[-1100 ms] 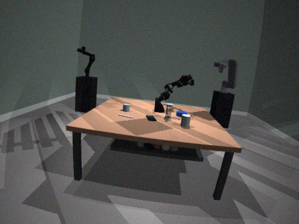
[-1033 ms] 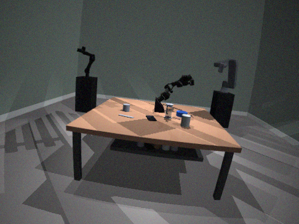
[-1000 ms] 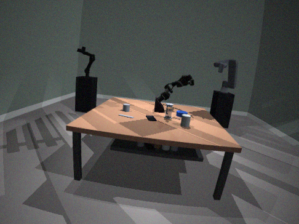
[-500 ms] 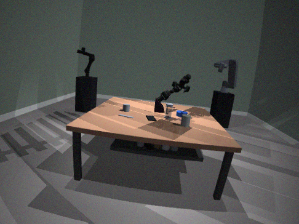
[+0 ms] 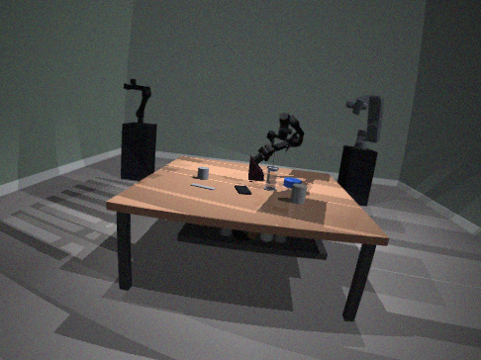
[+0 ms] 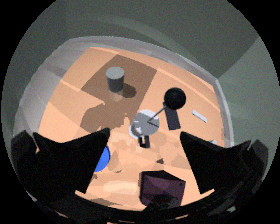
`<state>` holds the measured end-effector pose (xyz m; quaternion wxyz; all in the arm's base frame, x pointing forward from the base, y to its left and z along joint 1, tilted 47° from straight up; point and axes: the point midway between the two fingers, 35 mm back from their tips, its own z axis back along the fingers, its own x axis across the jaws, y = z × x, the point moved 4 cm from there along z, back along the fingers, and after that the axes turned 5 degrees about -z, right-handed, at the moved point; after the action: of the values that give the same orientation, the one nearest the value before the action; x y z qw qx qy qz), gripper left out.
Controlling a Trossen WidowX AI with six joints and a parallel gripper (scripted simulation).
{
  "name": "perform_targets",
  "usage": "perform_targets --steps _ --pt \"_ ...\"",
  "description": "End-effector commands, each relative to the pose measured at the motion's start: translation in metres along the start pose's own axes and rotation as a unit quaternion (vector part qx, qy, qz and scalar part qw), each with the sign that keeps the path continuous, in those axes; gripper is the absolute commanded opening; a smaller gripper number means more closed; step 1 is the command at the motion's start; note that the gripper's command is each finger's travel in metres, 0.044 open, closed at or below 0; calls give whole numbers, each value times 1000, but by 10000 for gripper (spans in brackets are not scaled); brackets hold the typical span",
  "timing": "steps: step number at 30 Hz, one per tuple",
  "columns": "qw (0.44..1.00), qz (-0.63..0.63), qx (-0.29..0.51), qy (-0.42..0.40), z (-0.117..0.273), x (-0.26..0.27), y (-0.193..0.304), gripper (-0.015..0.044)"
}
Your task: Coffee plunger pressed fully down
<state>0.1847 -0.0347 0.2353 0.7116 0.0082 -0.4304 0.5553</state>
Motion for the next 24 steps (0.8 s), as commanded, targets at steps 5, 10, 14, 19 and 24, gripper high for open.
perform_targets --steps 5,10,14,19,24 --pt "971 21 -179 -157 38 -66 -38 440" --pt "960 27 -229 -158 48 -79 -43 440" --pt "961 30 -212 -175 29 -79 -32 440" --pt "962 33 -185 -200 1 -76 -12 440" --pt "962 34 -184 -200 1 -76 -13 440"
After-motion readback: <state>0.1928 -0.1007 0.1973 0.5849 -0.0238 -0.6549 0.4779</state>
